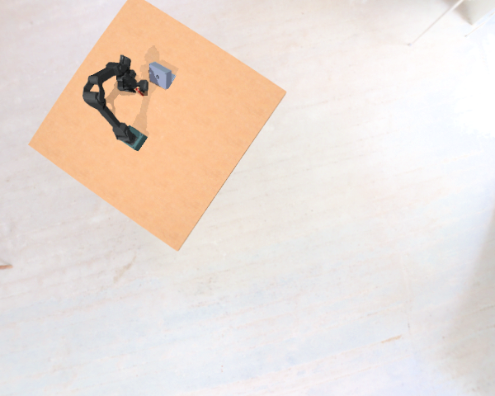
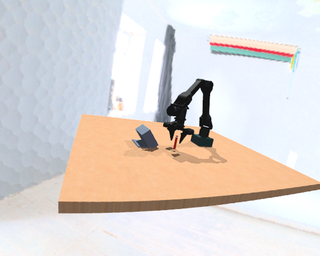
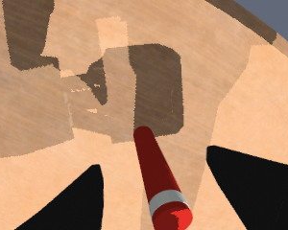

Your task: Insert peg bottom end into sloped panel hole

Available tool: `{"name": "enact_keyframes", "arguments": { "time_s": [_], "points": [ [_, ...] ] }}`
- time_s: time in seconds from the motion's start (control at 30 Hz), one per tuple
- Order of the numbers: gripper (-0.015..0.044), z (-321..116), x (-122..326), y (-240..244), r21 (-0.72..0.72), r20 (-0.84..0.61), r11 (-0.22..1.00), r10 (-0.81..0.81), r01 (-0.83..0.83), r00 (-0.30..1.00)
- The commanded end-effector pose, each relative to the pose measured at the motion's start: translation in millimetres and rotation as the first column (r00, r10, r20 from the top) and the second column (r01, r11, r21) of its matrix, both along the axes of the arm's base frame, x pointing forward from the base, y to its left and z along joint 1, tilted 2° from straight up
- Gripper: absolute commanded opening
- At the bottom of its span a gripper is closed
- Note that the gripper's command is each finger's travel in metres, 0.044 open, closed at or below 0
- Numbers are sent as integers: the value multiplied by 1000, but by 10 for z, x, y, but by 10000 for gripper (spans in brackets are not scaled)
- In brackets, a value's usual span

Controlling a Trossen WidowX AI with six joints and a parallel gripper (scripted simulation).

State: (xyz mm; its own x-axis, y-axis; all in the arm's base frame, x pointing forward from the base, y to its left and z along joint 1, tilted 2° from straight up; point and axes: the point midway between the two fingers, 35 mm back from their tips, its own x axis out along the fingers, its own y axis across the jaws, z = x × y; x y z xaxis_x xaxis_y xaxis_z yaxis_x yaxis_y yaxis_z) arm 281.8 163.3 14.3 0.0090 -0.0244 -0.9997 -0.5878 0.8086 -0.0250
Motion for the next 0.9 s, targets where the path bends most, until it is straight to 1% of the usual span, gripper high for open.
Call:
{"name": "enact_keyframes", "arguments": {
  "time_s": [0.0, 0.17, 0.4, 0.6, 0.87],
  "points": [
    [177, 5, 1, 2, 1, 0, 1000, 0, 0, 1000],
    [46, 5, 1, 2, 1, 0, 1000, 0, 0, 1000],
    [0, 5, 1, 2, 1, 0, 1000, 0, 0, 1000],
    [0, 76, 9, 8, 1, 0, 1000, 0, 0, 1000],
    [0, 437, 23, 22, 4, -2, 1000, 2, -2, 1000]
  ]
}}
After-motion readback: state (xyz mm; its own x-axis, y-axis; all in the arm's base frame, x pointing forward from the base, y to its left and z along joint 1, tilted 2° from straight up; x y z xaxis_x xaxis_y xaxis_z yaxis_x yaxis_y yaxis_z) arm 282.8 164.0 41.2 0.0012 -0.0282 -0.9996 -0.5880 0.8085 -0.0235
